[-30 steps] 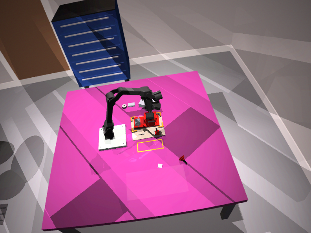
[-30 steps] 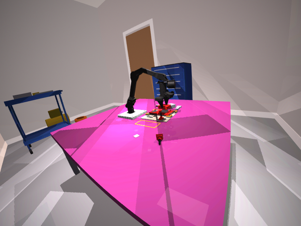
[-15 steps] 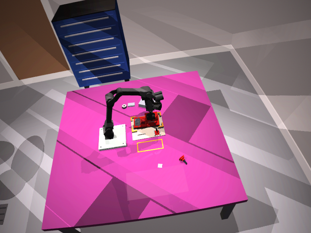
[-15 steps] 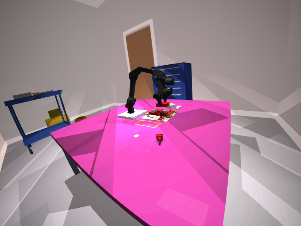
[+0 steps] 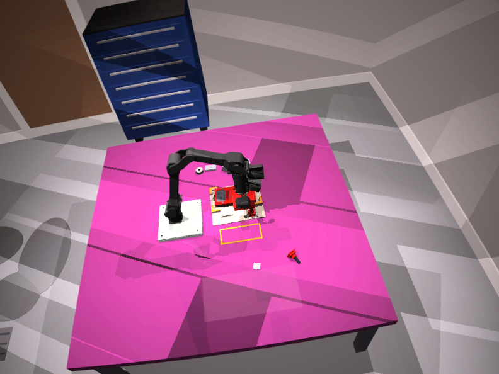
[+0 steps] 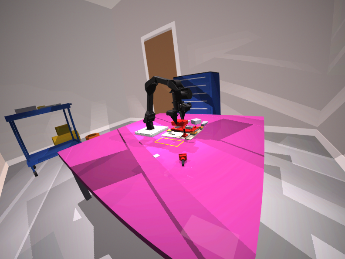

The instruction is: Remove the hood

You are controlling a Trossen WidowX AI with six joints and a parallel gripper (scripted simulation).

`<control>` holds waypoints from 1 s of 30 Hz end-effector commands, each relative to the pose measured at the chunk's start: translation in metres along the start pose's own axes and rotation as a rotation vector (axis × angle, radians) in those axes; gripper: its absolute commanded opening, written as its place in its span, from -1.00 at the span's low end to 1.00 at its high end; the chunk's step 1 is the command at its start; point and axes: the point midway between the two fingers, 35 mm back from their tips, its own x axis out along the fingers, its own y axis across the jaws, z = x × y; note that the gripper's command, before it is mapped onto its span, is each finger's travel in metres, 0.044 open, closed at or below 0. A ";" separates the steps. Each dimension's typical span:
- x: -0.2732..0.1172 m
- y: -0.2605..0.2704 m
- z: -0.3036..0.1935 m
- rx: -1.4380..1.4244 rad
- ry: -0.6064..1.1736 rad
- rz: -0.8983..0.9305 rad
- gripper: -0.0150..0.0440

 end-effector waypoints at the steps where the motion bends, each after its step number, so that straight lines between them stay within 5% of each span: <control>1: -0.001 -0.018 -0.005 -0.003 0.001 -0.001 -0.49; 16: -0.004 -0.095 -0.032 -0.004 0.000 -0.007 -0.49; 30: 0.005 -0.099 -0.032 -0.004 0.000 -0.007 -0.49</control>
